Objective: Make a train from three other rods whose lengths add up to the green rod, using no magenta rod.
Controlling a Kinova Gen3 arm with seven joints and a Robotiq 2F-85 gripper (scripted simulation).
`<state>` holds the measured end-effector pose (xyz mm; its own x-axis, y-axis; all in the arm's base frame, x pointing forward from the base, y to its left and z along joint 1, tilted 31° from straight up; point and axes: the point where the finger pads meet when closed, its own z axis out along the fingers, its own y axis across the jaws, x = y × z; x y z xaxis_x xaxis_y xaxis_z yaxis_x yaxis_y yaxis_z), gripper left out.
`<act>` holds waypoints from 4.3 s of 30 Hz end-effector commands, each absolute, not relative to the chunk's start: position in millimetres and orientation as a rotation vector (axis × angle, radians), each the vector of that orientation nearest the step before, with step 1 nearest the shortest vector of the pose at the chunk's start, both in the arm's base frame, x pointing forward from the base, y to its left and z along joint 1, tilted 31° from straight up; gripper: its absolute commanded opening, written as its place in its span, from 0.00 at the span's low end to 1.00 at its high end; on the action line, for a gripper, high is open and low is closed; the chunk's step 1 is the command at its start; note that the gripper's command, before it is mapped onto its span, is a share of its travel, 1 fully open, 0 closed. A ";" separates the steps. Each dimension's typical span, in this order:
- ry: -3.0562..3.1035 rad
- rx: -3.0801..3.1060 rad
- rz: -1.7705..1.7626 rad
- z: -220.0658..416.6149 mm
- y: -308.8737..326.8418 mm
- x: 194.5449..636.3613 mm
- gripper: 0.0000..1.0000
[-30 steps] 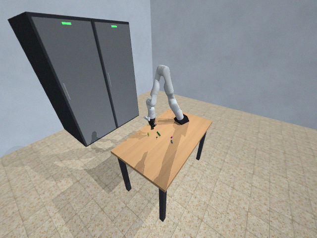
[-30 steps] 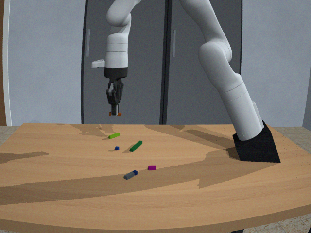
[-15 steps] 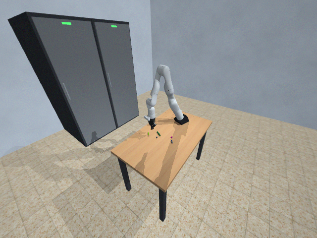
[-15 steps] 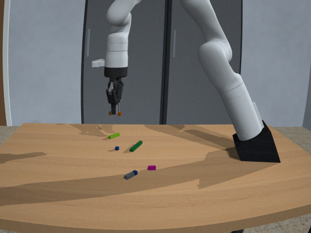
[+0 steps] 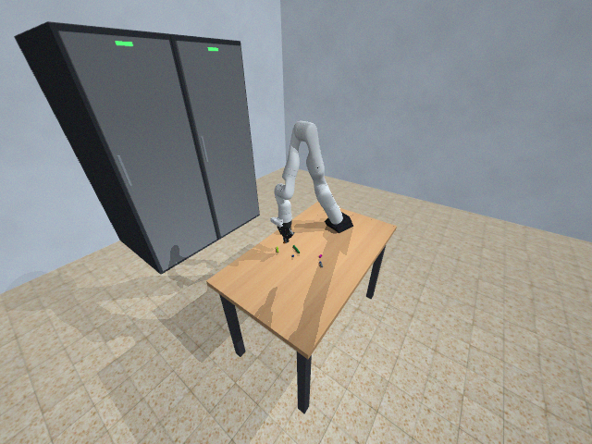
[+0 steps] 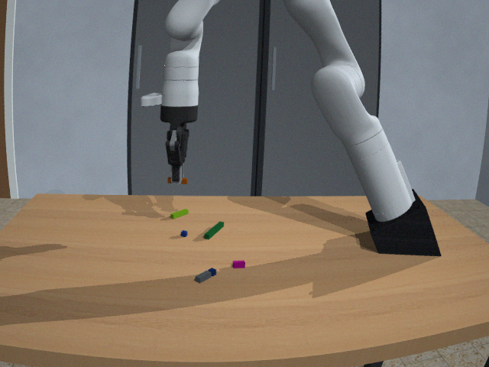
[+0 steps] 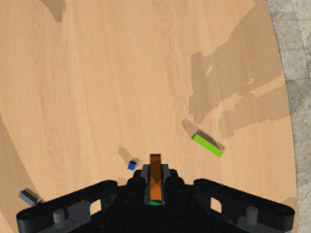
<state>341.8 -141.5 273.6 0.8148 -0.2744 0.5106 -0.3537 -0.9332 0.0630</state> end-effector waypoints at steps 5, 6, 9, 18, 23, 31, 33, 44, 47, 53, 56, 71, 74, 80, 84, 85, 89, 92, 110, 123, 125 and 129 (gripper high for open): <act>-0.104 2.822 0.732 278.2 -75.1 369.6 0.05; -0.030 2.813 0.722 277.2 -62.1 373.2 0.05; 0.046 2.803 0.710 275.7 -48.7 376.5 0.05; 0.621 2.656 0.603 248.7 59.6 388.4 0.05; 0.772 2.606 0.541 233.5 88.5 381.2 0.05; 0.801 2.590 0.549 232.3 94.9 383.7 0.05; 0.840 2.574 0.536 228.3 102.6 382.2 0.05; 0.866 2.564 0.528 225.6 107.5 381.1 0.05; 0.866 2.564 0.528 225.6 107.5 381.1 0.05; 0.866 2.564 0.528 225.2 107.4 381.3 0.05; 0.865 2.564 0.525 222.6 106.2 381.4 0.05; 0.862 2.566 0.518 185.9 94.7 398.2 0.05; 0.862 2.566 0.518 174.9 91.5 404.0 0.05; 0.862 2.566 0.518 162.0 87.8 410.9 0.05; 0.862 2.566 0.519 153.1 85.5 416.2 0.05; 0.862 2.566 0.519 151.6 85.2 417.1 0.05; 0.862 2.565 0.520 148.4 84.4 419.2 0.05; 0.862 2.565 0.520 148.2 84.4 419.4 0.05; 0.862 2.565 0.520 148.2 84.4 419.4 0.05; 0.862 2.565 0.520 148.2 84.4 419.4 0.05; 0.862 2.565 0.520 148.2 84.4 419.4 0.05; 0.862 2.565 0.520 148.2 84.4 419.4 0.05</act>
